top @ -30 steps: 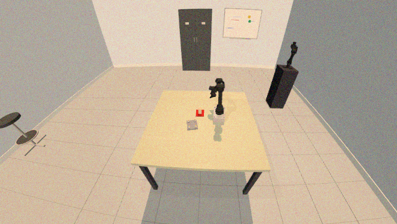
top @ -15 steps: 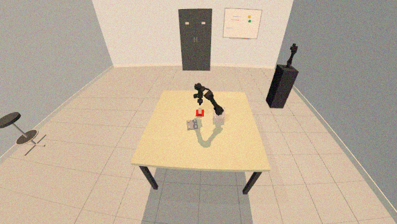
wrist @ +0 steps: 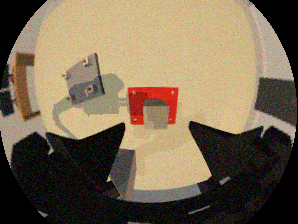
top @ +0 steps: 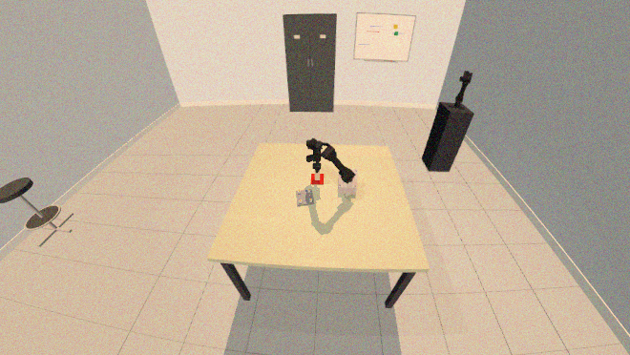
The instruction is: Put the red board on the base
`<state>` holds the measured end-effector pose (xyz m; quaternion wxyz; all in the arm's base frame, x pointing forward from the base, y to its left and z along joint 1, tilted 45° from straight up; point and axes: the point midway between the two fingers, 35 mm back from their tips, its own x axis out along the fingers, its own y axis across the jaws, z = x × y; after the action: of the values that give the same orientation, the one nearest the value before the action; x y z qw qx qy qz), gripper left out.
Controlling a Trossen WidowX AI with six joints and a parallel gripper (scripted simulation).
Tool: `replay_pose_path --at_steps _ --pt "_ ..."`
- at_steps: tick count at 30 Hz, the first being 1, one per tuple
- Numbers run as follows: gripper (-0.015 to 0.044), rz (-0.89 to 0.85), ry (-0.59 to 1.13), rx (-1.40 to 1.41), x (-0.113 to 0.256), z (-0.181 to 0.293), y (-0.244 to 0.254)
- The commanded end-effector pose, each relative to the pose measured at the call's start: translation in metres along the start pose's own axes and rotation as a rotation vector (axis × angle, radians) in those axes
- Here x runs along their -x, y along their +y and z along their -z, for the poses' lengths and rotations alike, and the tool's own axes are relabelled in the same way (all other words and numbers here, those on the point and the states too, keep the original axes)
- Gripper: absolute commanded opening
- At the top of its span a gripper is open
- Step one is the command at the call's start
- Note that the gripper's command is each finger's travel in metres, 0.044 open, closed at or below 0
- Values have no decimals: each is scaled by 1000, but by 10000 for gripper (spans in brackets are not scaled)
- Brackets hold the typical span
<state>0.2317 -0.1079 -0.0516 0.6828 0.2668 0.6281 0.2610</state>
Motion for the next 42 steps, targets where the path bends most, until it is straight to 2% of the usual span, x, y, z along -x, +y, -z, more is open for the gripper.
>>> replay_pose_path --at_steps 1,42 --pt "440 -8 -1 -6 -11 1 1" --pt "440 -10 -2 -5 -73 1 1"
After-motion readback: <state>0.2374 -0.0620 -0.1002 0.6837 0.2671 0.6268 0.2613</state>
